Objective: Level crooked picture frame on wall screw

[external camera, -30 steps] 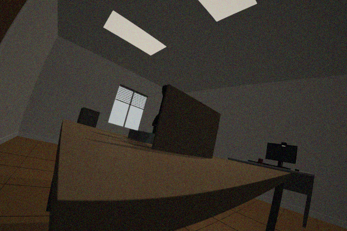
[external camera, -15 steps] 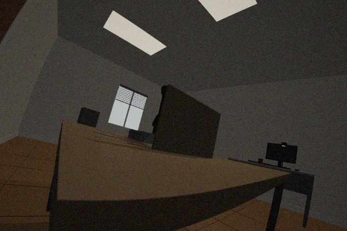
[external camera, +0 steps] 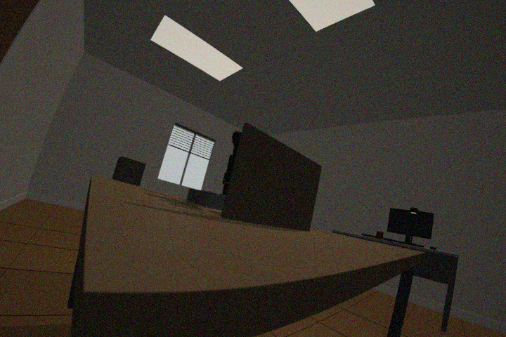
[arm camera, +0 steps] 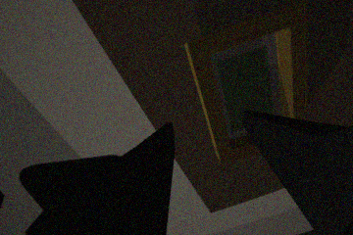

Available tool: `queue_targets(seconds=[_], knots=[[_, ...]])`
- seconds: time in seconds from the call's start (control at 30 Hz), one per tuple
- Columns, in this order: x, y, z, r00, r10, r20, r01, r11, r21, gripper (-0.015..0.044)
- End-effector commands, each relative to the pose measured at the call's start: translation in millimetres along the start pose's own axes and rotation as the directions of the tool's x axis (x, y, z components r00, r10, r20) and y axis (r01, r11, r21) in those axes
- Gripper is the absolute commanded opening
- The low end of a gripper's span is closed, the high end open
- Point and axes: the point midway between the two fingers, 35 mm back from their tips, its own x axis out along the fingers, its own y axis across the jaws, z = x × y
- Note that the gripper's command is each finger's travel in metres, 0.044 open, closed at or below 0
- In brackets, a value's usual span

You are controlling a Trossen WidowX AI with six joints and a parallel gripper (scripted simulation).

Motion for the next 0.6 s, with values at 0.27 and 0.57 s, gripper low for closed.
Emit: queue_targets(seconds=[0.27,0.57], knots=[[-64.9,29.0,3.4,1.000,0.004,0.002,-0.004,1.000,-0.015,0.0260],[-107.1,22.2,-13.7,1.000,0.004,-0.004,-0.004,1.000,0.019,0.0260]])
